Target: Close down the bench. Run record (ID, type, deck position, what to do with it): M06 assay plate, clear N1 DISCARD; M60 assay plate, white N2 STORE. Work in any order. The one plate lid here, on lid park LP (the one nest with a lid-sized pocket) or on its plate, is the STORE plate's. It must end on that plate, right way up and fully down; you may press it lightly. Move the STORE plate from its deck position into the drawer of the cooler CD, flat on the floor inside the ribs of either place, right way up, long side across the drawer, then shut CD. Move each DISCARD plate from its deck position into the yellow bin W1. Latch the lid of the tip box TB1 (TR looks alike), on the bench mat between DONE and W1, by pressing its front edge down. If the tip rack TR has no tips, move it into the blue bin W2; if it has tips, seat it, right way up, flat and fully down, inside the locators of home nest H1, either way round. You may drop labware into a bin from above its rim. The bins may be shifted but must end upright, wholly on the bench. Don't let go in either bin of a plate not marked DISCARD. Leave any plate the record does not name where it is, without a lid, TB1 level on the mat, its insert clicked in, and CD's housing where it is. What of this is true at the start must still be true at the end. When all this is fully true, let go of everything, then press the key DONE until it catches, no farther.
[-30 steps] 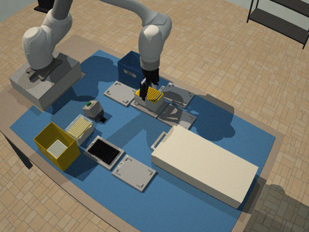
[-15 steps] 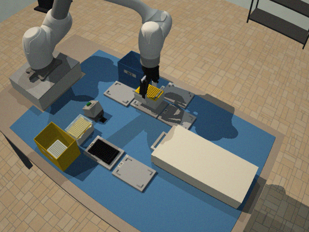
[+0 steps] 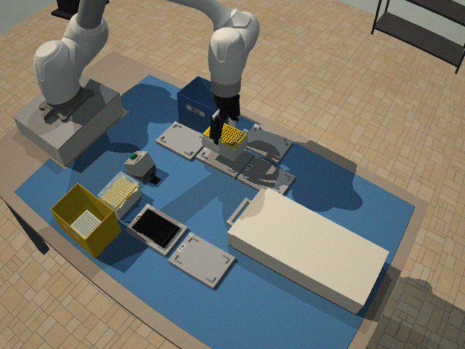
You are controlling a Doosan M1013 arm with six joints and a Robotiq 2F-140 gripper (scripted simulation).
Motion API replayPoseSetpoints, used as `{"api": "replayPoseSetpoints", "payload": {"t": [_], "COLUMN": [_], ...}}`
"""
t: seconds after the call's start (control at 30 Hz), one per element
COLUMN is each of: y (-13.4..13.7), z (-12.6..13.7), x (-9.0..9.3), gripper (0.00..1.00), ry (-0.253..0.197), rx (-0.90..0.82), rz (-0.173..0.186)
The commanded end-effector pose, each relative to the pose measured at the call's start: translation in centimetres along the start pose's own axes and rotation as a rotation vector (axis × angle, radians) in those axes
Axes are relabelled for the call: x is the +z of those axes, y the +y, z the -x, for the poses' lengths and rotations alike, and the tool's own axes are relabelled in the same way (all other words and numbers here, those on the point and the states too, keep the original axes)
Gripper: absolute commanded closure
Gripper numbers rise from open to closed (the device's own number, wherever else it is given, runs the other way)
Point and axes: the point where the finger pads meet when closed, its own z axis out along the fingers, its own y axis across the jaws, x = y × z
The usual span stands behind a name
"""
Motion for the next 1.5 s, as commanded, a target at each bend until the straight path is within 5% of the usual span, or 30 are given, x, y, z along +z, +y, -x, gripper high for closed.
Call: {"api": "replayPoseSetpoints", "payload": {"t": [0.0, 1.47], "y": [0.0, 0.0], "z": [0.0, 0.0], "x": [-0.3, -5.4], "gripper": [1.00, 1.00], "ry": [0.000, 0.000], "rx": [0.000, 0.000], "rz": [0.000, 0.000]}}
